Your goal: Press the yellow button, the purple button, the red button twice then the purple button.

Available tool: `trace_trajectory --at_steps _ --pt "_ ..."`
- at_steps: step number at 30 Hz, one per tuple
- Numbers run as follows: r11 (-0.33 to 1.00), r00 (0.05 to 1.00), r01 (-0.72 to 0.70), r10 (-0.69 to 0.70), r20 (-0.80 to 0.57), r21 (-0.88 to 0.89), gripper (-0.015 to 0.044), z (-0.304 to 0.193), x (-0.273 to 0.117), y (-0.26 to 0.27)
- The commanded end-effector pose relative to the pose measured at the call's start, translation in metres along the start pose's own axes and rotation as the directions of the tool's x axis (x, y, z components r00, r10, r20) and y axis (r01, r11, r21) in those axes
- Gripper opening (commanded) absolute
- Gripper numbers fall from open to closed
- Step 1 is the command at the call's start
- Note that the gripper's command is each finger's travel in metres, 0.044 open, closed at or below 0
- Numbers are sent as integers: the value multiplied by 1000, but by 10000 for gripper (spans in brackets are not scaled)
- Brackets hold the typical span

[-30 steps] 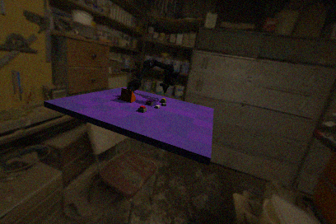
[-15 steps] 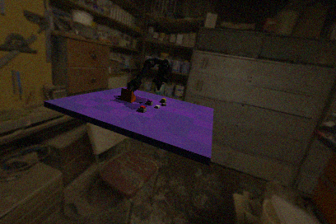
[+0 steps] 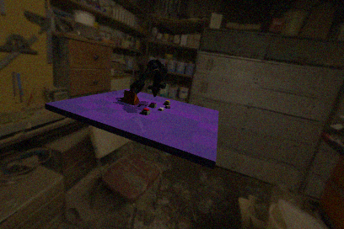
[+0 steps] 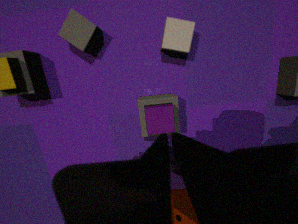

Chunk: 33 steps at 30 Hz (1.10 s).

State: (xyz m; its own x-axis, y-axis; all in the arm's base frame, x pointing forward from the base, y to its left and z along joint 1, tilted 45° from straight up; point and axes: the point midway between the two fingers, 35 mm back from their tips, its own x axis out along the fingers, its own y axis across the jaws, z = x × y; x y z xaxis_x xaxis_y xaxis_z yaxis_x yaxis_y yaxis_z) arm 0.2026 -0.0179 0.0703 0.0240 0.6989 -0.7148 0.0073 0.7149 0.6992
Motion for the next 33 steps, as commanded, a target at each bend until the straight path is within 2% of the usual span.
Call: trace_trajectory --at_steps 1,33 --pt "1000 1000 -9 9 1 1 20 -3 26 2" --pt "1000 1000 -11 11 1 1 20 -3 59 3"
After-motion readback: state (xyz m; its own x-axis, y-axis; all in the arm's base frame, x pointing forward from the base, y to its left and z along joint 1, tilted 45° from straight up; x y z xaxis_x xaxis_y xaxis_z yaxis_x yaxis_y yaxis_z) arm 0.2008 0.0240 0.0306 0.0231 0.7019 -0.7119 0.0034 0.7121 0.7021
